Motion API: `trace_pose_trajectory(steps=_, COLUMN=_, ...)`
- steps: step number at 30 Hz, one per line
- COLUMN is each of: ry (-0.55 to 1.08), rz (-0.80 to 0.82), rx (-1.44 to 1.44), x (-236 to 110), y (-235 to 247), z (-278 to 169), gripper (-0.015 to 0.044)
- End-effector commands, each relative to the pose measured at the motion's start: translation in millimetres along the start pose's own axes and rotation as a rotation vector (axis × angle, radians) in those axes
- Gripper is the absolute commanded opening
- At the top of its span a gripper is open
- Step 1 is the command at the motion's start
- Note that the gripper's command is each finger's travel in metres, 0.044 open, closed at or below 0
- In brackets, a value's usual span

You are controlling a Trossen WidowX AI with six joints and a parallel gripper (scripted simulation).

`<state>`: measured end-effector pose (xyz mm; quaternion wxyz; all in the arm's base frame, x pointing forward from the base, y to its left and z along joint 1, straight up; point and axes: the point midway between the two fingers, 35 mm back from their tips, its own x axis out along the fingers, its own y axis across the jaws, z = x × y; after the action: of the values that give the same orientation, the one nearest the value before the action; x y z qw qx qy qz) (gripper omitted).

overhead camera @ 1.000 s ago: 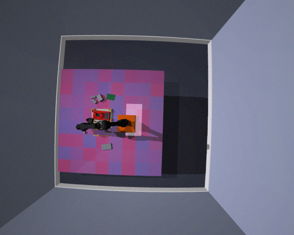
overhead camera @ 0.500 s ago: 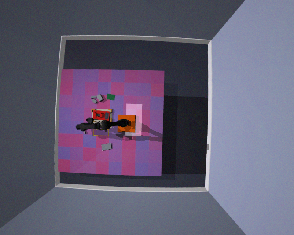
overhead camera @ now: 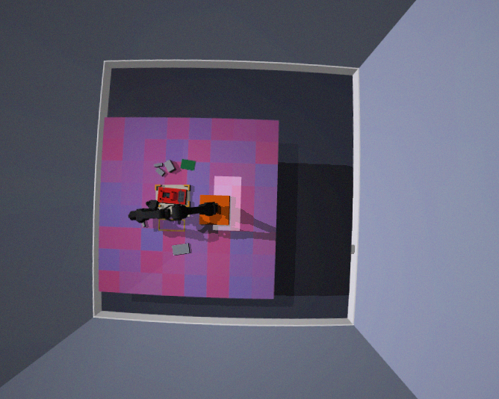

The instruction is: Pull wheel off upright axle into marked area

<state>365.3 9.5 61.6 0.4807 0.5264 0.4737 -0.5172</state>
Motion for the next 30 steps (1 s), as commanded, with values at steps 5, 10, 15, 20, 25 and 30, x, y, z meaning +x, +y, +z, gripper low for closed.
trace_pose_trajectory(steps=5, ry=0.002, rz=0.007, rx=0.001, x=-10.7, y=-0.6, z=0.2, gripper=0.0)
trace_pose_trajectory(steps=10, ry=0.002, rz=0.007, rx=0.001, x=-12.4, y=-0.5, z=0.3, gripper=0.0)
trace_pose_trajectory(steps=15, ry=0.002, rz=0.007, rx=0.002, x=-14.0, y=-0.6, z=0.3, gripper=0.0)
trace_pose_trajectory(steps=20, ry=0.002, rz=0.007, rx=0.002, x=-15.7, y=-0.6, z=0.3, gripper=0.0)
trace_pose_trajectory(steps=25, ry=0.002, rz=0.007, rx=0.002, x=-17.3, y=-0.6, z=0.3, gripper=0.0)
trace_pose_trajectory(steps=30, ry=0.002, rz=0.007, rx=0.002, x=-19.0, y=-0.6, z=0.3, gripper=0.0)
